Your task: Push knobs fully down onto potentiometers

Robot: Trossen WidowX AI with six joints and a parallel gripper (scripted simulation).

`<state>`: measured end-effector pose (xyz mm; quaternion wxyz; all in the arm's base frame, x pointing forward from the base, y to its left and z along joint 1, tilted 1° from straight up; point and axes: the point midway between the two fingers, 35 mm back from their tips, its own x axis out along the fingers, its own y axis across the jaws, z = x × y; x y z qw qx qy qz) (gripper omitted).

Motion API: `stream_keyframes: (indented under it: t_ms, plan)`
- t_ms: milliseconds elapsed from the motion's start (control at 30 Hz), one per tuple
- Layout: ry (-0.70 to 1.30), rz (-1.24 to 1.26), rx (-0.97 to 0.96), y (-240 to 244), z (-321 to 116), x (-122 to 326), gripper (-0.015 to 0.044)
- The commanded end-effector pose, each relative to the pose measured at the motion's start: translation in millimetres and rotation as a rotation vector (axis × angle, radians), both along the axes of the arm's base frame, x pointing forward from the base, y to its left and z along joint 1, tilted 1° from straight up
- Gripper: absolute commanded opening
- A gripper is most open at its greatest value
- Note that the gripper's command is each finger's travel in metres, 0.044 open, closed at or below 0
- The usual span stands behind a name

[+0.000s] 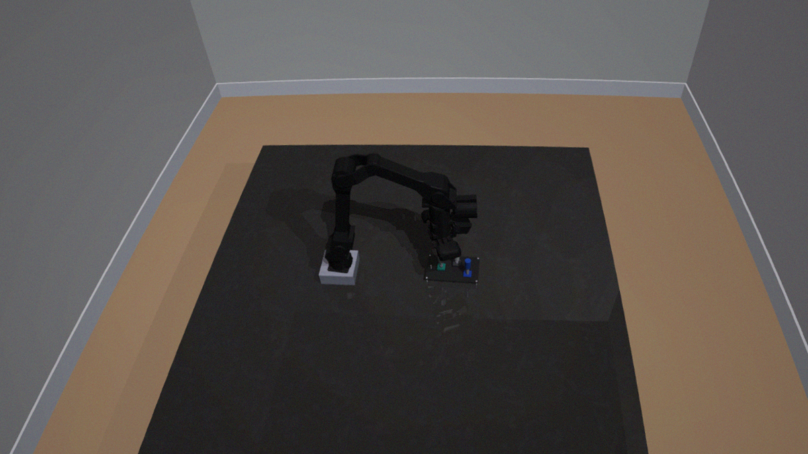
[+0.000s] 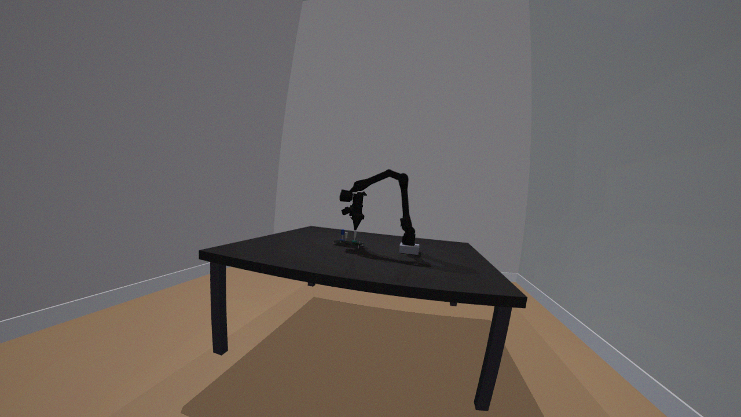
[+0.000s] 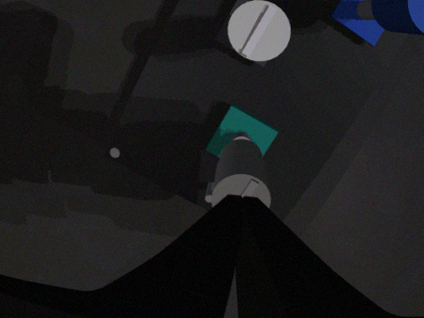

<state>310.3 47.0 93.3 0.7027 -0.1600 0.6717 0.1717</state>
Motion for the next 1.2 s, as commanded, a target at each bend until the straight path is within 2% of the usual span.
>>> stream_keyframes:
  t_ms: [0,1167]
  plan:
    - [0.008,0.004,-0.005,-0.6,-3.7,-0.7,0.0]
    - [0.008,0.004,-0.005,-0.5,-10.0,-0.5,0.0]
